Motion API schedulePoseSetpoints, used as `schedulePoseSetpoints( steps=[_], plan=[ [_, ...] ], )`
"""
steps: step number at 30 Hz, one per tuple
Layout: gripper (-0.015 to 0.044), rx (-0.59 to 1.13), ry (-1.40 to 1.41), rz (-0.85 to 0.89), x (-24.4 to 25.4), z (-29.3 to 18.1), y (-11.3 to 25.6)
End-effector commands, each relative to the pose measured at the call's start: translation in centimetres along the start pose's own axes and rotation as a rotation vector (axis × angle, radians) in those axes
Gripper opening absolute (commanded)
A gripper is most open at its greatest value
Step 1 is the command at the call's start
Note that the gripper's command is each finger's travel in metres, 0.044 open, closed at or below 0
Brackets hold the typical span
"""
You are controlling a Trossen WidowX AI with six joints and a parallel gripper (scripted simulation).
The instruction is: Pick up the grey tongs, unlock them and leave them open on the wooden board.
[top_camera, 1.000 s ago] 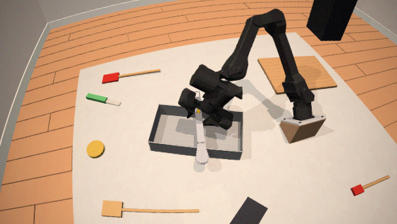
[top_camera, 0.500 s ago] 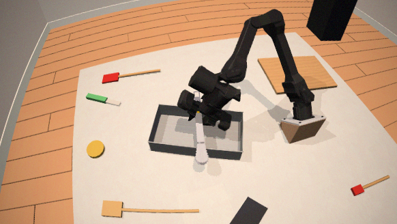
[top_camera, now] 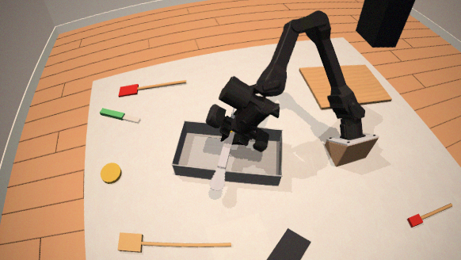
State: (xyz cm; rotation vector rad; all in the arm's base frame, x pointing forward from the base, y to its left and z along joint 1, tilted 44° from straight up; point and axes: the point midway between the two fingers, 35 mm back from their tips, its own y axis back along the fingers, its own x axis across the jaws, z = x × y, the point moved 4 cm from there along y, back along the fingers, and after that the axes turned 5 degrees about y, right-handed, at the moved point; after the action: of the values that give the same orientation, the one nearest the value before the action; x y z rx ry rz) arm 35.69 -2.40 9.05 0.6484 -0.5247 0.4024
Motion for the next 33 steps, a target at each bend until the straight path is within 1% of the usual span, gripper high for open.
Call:
schedulePoseSetpoints(
  steps=[1,5,6,8,11,13,25,33],
  plan=[
    [-0.0037,-0.001,-0.002,0.000,0.0,0.0,0.0],
    [-0.0142,0.001,-0.002,-0.002,0.4,0.0,0.5],
    [-0.0150,0.002,-0.002,-0.003,0.7,-0.1,1.0],
    [-0.0150,0.005,-0.002,-0.005,1.6,-0.1,2.4],
    [-0.0150,0.006,0.002,-0.004,3.4,0.2,5.7],
    [-0.0150,0.006,0.004,-0.002,3.8,0.3,6.6],
    [-0.0150,0.008,0.008,-0.008,3.9,0.3,6.6],
    [-0.0150,0.038,0.063,-0.090,4.2,-0.1,6.3]
  ],
)
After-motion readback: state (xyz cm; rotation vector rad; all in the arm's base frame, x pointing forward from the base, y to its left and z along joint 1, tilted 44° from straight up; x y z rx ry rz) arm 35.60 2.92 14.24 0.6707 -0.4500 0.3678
